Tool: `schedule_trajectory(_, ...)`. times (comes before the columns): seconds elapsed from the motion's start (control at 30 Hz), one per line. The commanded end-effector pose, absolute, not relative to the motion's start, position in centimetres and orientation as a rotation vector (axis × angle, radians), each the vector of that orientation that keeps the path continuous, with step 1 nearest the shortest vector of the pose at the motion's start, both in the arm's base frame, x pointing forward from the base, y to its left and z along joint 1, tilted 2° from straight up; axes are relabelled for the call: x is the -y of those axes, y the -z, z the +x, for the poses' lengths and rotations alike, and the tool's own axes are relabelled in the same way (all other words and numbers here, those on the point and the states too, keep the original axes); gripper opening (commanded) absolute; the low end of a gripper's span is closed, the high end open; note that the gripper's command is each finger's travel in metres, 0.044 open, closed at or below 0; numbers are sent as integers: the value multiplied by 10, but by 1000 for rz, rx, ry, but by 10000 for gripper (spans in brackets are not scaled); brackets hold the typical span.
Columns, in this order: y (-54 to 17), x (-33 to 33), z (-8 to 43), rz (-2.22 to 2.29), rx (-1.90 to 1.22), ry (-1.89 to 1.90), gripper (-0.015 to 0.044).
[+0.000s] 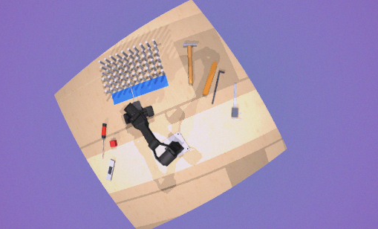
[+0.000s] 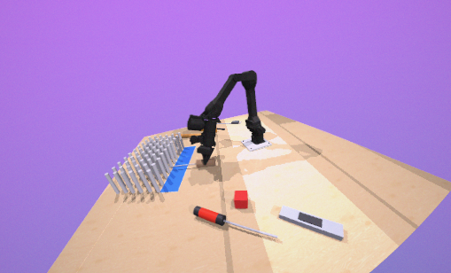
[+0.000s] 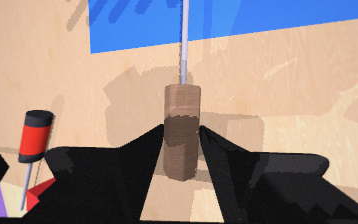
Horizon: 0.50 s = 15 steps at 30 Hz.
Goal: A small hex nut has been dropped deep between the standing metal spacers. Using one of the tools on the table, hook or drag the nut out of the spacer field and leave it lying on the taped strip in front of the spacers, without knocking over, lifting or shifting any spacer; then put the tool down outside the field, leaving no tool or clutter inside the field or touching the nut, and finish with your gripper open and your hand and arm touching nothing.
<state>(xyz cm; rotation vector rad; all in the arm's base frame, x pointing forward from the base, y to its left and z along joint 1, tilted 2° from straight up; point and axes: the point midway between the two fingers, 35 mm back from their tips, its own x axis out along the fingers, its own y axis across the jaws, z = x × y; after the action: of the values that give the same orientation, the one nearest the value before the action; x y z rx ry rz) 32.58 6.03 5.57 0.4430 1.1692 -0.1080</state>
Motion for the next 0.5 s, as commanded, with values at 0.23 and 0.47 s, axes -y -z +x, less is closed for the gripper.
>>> schedule_trajectory(0.23, -56, -63, 319, 444, -1164, 113, 0)
schedule_trajectory(0.47, -55, -64, 314, 445, -1165, 113, 0)
